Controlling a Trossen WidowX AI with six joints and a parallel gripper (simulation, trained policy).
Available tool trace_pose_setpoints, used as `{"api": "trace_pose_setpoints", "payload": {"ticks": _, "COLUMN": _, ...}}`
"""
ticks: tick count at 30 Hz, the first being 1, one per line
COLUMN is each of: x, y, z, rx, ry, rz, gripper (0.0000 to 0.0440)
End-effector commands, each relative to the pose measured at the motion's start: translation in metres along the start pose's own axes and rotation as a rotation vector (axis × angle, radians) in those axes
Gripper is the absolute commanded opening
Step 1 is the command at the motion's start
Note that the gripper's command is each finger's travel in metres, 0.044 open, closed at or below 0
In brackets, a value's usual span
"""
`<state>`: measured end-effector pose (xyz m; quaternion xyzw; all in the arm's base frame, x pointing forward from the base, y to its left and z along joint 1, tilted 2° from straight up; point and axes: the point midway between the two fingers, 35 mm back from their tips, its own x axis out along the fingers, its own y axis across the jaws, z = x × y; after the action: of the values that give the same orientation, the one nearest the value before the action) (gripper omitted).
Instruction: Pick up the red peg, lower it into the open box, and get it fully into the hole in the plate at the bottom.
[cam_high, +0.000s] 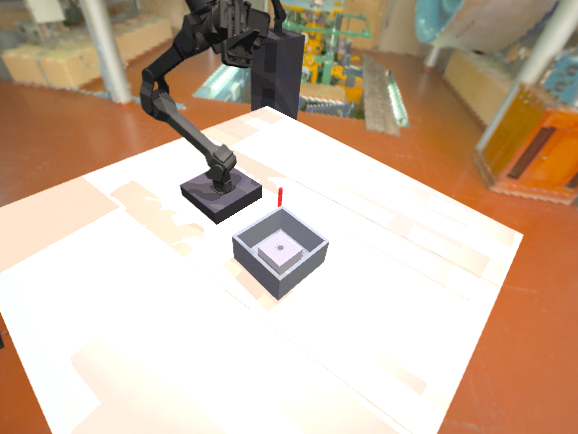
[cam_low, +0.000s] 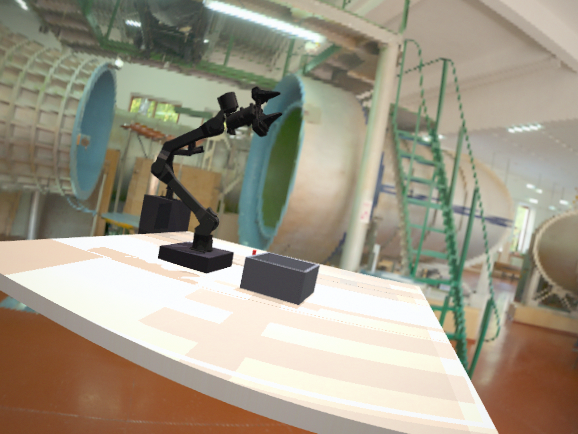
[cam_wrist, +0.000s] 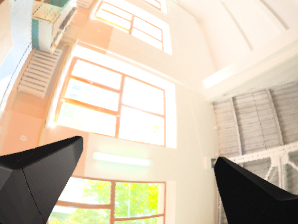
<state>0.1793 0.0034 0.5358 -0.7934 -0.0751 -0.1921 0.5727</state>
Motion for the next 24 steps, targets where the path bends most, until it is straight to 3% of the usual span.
{"api": "trace_pose_setpoints", "payload": {"ticks": 1, "x": 0.005, "y": 0.018, "z": 0.01, "rx": 0.086, "ry": -0.02, "rz": 0.063, "gripper": 0.044}}
{"api": "trace_pose_setpoints", "payload": {"ticks": 24, "x": 0.006, "y": 0.139, "z": 0.077, "rx": 0.714, "ry": 0.005, "rz": 0.561, "gripper": 0.044}}
